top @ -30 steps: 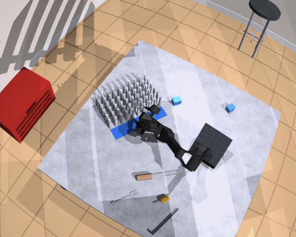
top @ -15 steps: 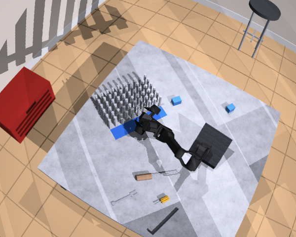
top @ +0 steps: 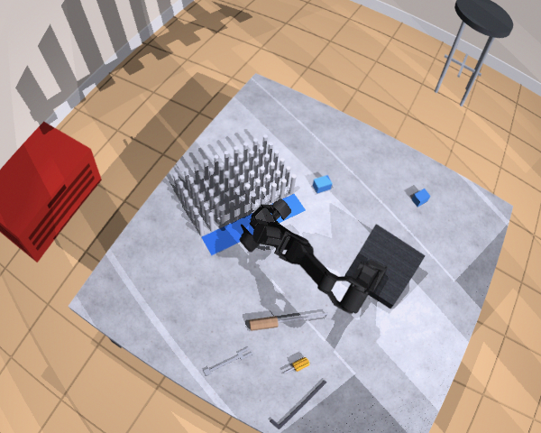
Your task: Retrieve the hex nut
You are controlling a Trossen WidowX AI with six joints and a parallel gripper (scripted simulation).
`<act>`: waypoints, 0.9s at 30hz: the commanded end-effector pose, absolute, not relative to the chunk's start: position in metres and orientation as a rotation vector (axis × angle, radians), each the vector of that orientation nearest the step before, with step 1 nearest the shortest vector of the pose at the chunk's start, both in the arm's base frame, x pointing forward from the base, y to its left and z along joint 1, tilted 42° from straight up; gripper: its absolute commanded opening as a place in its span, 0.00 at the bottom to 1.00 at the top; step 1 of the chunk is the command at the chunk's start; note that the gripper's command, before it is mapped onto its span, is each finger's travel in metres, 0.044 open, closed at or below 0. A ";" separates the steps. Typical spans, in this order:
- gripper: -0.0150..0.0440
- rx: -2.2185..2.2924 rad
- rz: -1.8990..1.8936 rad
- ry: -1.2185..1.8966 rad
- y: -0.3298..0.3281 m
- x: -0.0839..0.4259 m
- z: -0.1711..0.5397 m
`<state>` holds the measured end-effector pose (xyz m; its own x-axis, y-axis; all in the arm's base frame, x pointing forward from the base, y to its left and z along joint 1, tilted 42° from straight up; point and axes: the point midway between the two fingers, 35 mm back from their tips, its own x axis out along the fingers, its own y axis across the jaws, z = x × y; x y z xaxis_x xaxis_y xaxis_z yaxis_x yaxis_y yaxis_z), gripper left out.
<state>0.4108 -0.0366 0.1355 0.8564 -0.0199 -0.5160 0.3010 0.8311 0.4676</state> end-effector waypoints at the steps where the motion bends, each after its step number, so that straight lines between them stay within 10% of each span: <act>1: 1.00 1.009 -0.208 0.652 0.023 0.410 0.154; 27: 1.00 1.978 -0.775 1.030 0.150 0.337 0.211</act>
<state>0.3778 0.1010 0.1841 0.6271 0.2976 -0.7199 0.7664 -0.0708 0.6384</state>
